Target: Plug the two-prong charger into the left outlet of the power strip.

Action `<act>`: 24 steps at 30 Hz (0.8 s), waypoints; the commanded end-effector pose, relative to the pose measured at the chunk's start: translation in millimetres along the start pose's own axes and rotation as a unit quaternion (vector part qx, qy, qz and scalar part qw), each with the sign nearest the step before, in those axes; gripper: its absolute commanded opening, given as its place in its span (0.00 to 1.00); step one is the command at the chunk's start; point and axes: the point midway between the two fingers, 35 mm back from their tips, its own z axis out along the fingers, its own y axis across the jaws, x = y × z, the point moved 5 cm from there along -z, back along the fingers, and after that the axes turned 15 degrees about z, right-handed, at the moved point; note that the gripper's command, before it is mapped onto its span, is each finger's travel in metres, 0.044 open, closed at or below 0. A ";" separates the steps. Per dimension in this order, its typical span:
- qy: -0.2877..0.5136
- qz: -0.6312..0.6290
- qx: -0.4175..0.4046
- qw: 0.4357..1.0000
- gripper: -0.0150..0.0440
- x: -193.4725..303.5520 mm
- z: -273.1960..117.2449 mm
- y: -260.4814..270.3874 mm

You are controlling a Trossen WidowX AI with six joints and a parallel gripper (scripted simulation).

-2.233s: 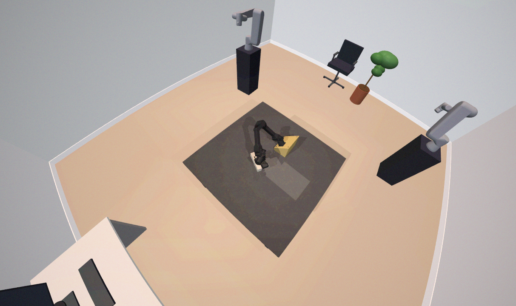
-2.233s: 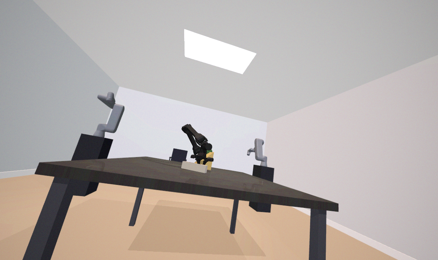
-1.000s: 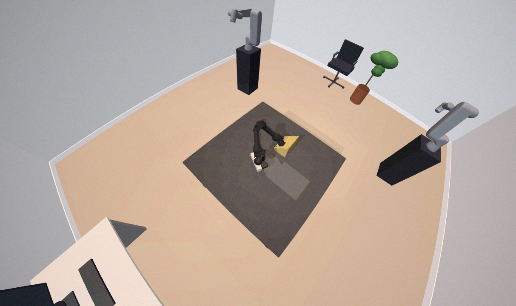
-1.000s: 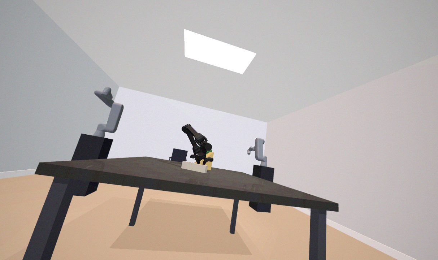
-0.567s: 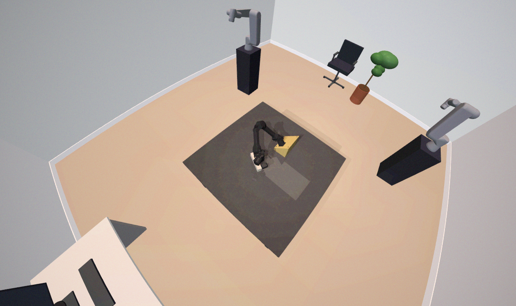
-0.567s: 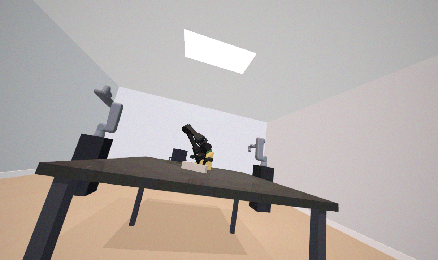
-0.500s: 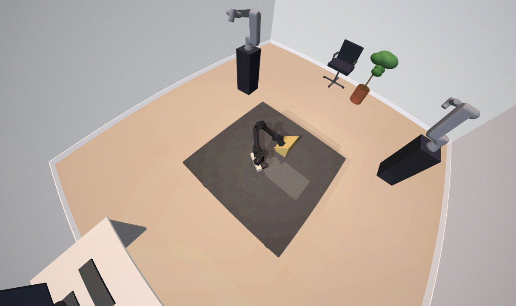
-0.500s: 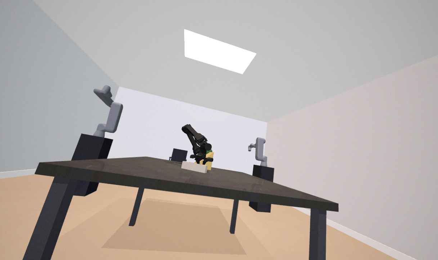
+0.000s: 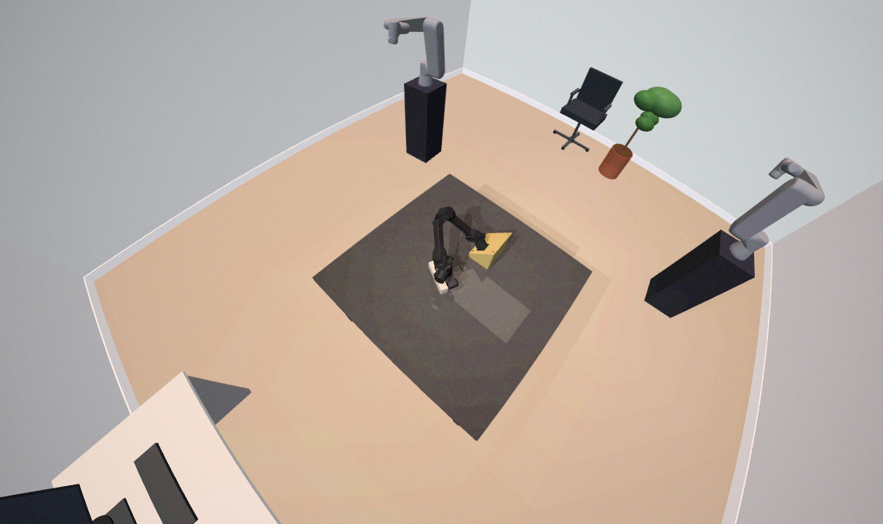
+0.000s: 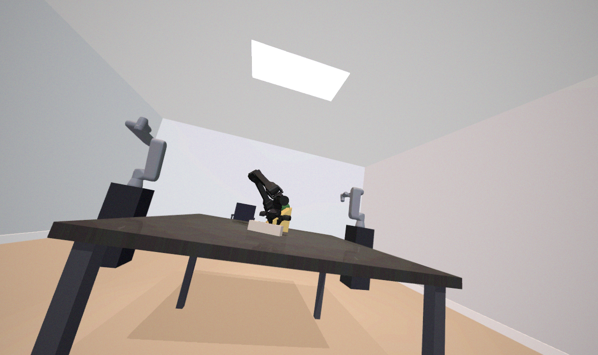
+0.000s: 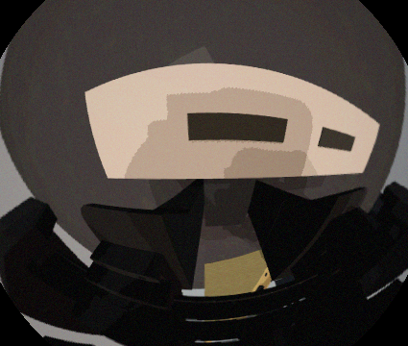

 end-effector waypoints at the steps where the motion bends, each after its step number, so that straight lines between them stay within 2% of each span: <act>1: -0.011 0.012 -0.004 1.000 0.25 -6.5 0.3 1.3; 24: -0.011 0.011 -0.004 1.000 0.25 -4.5 -1.0 0.7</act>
